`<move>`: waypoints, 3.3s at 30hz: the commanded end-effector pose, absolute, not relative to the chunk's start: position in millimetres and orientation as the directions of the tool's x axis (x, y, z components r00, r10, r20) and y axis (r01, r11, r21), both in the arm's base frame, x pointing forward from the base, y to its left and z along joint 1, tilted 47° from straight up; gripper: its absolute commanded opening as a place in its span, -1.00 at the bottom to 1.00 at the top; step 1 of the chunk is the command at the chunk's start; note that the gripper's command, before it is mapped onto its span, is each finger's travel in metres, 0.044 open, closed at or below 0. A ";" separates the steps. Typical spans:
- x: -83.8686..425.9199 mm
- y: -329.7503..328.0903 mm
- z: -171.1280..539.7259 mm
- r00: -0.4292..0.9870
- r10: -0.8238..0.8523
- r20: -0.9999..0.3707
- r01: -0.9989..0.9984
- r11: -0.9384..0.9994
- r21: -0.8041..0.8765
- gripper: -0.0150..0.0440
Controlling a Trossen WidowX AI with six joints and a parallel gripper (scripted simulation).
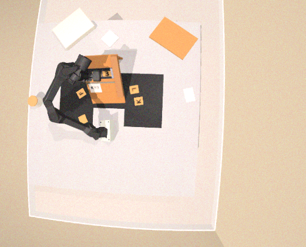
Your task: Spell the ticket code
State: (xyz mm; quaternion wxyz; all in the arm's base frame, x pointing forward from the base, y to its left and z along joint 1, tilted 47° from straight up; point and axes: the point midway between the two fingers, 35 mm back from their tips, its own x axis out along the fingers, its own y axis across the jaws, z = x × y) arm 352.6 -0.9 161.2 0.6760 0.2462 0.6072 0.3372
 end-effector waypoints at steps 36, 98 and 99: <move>365.5 8.9 153.8 0.002 0.759 -0.651 -0.161 0.643 0.749 -0.49; 374.4 13.8 139.6 -0.030 0.765 -0.643 -0.162 0.632 0.758 -0.49; 374.6 13.7 139.3 -0.030 0.765 -0.643 -0.162 0.631 0.758 -0.49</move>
